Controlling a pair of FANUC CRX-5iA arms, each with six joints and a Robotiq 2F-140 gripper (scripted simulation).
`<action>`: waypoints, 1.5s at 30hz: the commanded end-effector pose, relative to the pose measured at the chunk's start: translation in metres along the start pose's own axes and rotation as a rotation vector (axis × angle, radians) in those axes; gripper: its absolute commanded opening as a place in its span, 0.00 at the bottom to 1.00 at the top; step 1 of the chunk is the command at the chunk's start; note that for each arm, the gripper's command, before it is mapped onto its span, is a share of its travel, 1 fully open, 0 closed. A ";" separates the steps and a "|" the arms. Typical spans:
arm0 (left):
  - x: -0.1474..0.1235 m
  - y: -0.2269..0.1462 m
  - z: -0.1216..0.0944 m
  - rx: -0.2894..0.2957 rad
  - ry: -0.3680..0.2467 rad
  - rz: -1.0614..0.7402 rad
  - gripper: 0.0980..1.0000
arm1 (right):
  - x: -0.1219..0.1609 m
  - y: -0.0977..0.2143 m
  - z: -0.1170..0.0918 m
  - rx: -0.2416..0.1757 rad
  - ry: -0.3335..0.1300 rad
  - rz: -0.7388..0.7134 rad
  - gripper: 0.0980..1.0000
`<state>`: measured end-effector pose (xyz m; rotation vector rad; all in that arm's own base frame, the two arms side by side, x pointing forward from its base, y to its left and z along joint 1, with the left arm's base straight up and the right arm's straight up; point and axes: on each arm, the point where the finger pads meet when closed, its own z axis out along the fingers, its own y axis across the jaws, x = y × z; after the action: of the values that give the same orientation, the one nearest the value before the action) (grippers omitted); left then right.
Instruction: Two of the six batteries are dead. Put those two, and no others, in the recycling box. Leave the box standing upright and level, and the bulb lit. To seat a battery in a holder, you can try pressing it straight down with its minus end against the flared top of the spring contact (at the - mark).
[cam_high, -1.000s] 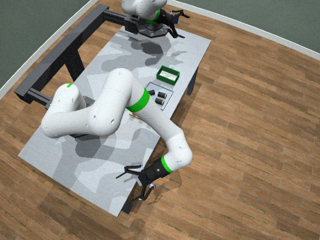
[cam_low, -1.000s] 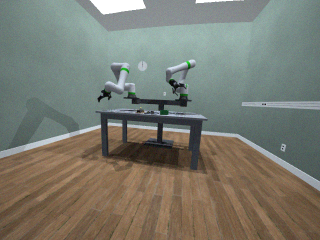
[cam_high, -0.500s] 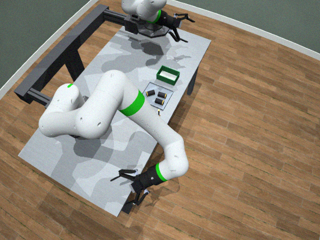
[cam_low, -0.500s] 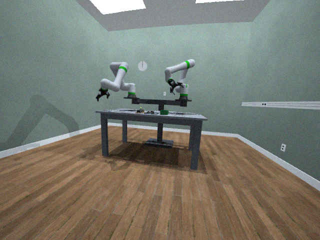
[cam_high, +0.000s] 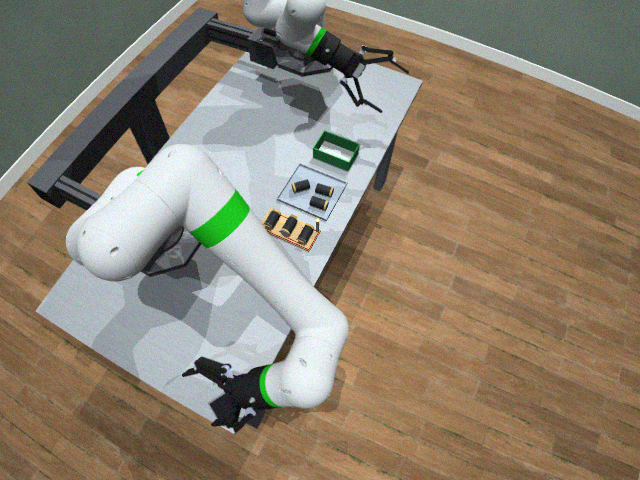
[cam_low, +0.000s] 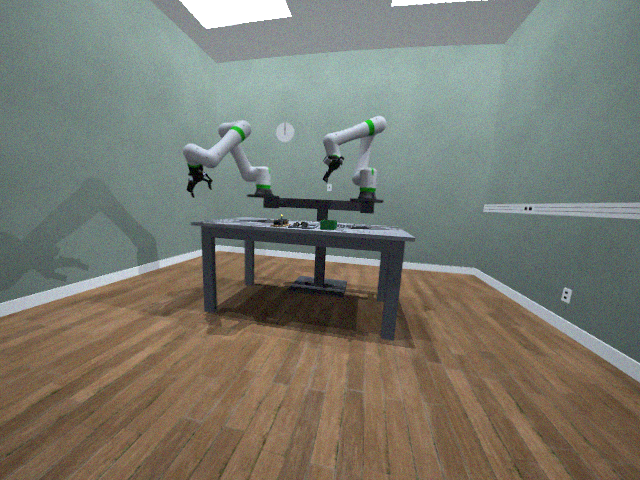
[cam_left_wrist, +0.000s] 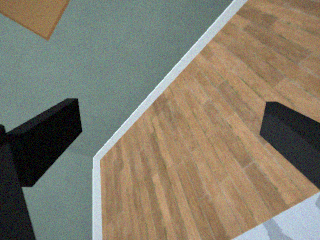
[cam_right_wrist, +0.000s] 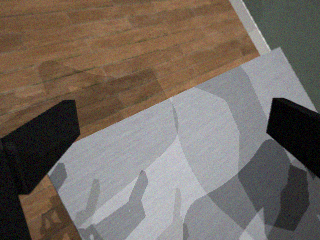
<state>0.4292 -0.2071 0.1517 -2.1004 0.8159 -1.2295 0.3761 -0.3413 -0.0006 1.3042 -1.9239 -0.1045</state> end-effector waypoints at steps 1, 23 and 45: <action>0.064 0.024 0.020 -0.051 0.149 0.114 1.00 | 0.037 0.013 0.010 -0.017 -0.102 -0.048 1.00; 0.301 0.204 -0.039 -0.217 0.850 0.807 1.00 | 0.182 0.106 0.060 0.127 -0.469 -0.215 1.00; 0.318 0.399 -0.144 -0.297 1.469 1.615 1.00 | 0.298 0.248 0.099 0.471 -0.584 -0.324 1.00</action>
<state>0.3580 -0.7075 0.1141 0.0093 2.4484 -1.3611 0.1068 -0.4979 0.1952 2.0017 -2.2813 -0.2837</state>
